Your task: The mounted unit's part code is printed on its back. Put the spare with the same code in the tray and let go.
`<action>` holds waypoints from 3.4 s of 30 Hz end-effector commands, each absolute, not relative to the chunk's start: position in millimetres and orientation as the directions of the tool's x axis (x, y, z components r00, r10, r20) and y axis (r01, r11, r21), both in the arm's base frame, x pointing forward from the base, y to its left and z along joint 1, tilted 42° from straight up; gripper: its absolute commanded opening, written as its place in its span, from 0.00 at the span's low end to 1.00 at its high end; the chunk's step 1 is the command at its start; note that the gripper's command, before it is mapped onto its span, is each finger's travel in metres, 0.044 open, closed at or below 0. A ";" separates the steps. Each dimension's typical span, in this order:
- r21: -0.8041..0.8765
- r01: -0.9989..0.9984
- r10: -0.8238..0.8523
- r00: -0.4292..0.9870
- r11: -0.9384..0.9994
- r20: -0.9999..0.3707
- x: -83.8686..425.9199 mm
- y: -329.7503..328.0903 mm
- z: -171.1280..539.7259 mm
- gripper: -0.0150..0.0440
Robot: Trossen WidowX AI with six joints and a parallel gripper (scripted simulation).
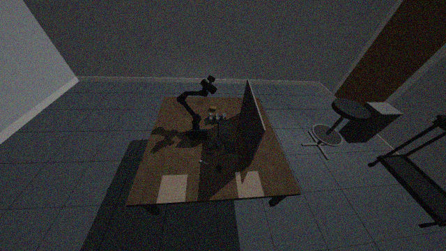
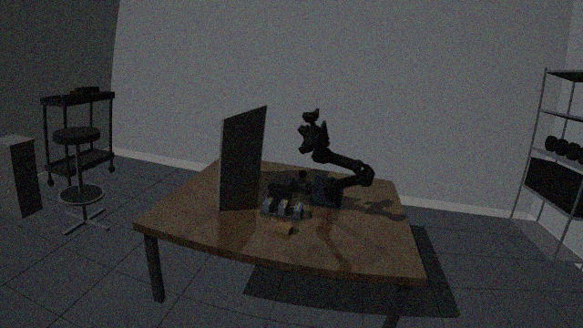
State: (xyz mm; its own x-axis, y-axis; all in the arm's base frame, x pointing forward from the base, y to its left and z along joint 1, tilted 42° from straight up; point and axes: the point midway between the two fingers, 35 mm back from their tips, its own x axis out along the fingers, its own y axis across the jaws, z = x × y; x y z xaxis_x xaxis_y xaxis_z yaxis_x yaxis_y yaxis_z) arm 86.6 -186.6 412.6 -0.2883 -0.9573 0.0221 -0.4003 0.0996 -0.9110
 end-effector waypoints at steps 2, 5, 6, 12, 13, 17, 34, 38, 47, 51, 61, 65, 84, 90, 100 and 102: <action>-0.911 -0.400 -0.957 -0.288 0.100 0.022 86.6 -186.6 412.6 1.00; -0.911 -0.400 -0.957 -0.288 0.100 0.022 86.6 -186.6 412.6 1.00; -0.911 -0.400 -0.957 -0.288 0.100 0.022 86.6 -186.6 412.6 1.00; -0.920 -0.393 -0.975 -0.201 -0.008 0.094 121.2 -201.3 422.9 1.00; -0.916 -0.400 -0.980 -0.168 -0.032 0.108 133.0 -205.6 424.4 1.00; -0.888 -0.447 -0.993 0.013 -0.110 0.116 193.2 -225.6 419.5 1.00; -0.710 -0.561 -0.556 0.457 0.427 -0.695 367.1 -246.6 216.7 1.00; -0.448 -0.553 -0.269 0.376 0.702 -0.887 370.0 -224.8 159.0 1.00; 0.534 -0.043 0.535 0.125 0.845 -0.836 352.0 -150.6 92.6 1.00; 0.657 0.112 0.647 0.113 0.745 -0.754 351.5 -140.6 92.4 1.00; 0.657 0.112 0.647 0.113 0.745 -0.754 351.5 -140.6 92.4 1.00; 0.657 0.112 0.647 0.113 0.745 -0.754 351.5 -140.6 92.4 1.00; 0.496 -0.521 0.633 0.116 0.695 -0.765 329.4 -45.0 177.1 1.00; 0.214 -0.883 0.641 0.120 0.418 -0.758 281.7 25.0 226.3 1.00; -0.043 -0.990 0.658 0.119 0.131 -0.744 233.5 66.9 250.6 1.00; -0.043 -0.990 0.658 0.119 0.131 -0.744 233.5 66.9 250.6 1.00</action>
